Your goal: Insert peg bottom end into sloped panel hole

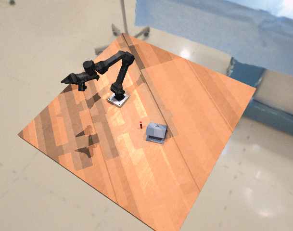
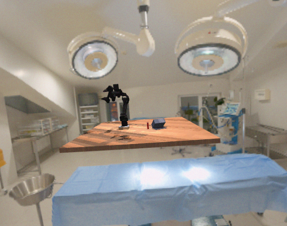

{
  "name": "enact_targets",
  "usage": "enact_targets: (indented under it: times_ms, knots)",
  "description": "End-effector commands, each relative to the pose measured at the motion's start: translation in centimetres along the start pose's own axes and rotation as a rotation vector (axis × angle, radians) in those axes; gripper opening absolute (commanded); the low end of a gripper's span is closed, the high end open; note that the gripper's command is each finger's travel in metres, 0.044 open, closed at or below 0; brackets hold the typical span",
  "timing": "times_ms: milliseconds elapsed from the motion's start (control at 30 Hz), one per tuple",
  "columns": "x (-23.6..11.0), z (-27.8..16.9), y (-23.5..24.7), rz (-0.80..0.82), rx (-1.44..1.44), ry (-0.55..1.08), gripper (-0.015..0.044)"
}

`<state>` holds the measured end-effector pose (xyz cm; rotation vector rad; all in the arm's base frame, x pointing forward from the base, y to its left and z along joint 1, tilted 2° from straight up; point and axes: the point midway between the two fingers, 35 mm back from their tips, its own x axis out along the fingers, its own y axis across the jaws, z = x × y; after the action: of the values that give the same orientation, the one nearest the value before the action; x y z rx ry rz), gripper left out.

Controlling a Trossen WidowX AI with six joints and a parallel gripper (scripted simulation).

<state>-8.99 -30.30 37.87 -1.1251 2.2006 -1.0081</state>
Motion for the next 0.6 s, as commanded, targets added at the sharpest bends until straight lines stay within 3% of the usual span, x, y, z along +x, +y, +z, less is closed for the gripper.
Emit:
enact_targets:
  times_ms: [0,567]
  knots:
    - [0.1,2.9,-0.5,-0.003,0.011,-0.103,0.044]
    - [-2.0,12.5,-2.4,-0.005,0.024,-0.438,0.044]
